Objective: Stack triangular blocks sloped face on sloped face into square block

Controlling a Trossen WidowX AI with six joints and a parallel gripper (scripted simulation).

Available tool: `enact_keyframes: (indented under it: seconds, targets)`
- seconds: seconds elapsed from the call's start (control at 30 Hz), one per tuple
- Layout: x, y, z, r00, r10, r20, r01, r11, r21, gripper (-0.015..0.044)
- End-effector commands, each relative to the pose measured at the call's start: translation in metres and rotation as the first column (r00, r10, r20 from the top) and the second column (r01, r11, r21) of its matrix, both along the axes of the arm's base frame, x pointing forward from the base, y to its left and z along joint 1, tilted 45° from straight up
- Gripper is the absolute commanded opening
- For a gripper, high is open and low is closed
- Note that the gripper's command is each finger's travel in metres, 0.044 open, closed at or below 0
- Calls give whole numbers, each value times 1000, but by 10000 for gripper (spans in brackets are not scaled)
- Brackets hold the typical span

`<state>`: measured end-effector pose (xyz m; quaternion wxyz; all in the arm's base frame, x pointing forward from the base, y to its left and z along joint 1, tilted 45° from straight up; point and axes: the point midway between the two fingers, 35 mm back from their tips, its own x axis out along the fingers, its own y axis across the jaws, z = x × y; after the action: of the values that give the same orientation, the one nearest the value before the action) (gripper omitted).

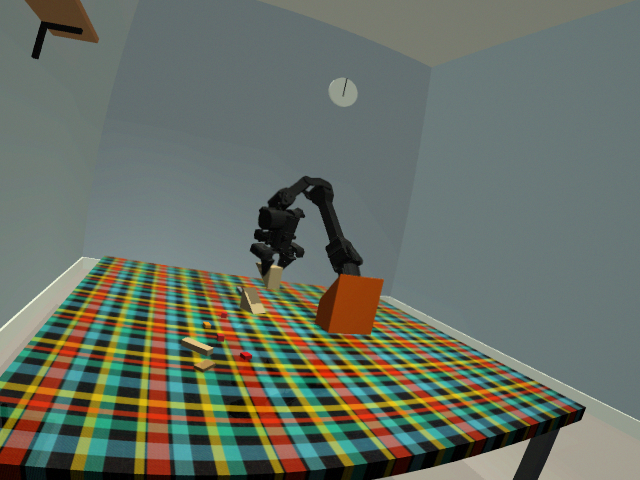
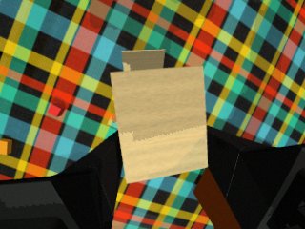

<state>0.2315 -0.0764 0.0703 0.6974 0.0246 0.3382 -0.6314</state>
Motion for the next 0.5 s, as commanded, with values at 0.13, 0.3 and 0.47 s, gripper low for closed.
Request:
enact_keyframes:
  seconds: [0.13,0.3,0.47]
  targets:
    - [3,-32,-18,1000,4,-2,-4,1000,-17,0]
    - [3,-43,-22,1000,0,-2,-1,1000,-27,0]
    - [5,-51,-26,1000,1,-2,-1,1000,-25,0]
